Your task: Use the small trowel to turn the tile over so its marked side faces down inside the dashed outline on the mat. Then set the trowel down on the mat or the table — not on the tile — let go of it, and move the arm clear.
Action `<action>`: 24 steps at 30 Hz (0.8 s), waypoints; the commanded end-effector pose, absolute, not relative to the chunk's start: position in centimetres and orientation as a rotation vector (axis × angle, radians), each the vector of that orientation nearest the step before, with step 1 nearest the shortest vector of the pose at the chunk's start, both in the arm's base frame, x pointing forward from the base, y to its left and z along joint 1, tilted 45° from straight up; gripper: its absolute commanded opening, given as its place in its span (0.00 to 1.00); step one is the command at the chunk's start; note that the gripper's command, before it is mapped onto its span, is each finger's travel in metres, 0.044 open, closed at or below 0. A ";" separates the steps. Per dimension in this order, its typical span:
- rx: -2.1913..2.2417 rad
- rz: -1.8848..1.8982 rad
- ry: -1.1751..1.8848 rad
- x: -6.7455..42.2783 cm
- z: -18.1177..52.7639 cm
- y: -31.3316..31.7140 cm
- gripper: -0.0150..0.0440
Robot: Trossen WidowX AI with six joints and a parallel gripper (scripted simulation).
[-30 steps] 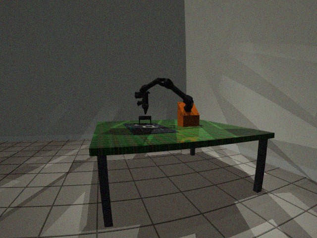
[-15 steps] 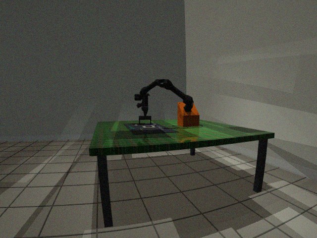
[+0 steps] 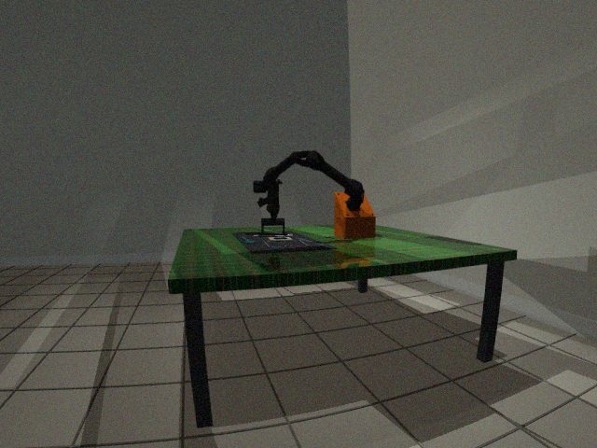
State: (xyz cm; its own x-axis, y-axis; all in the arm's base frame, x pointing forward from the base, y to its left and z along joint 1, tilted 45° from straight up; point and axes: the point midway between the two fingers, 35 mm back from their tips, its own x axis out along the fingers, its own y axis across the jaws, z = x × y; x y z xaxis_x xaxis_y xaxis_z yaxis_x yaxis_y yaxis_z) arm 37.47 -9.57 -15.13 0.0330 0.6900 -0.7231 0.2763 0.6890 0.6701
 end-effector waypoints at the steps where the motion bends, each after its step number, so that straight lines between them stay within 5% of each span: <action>1: 0.829 0.380 1.547 37.5 -15.2 -9.5 0.49; 24: 0.825 0.384 1.545 37.5 -15.2 -9.5 0.47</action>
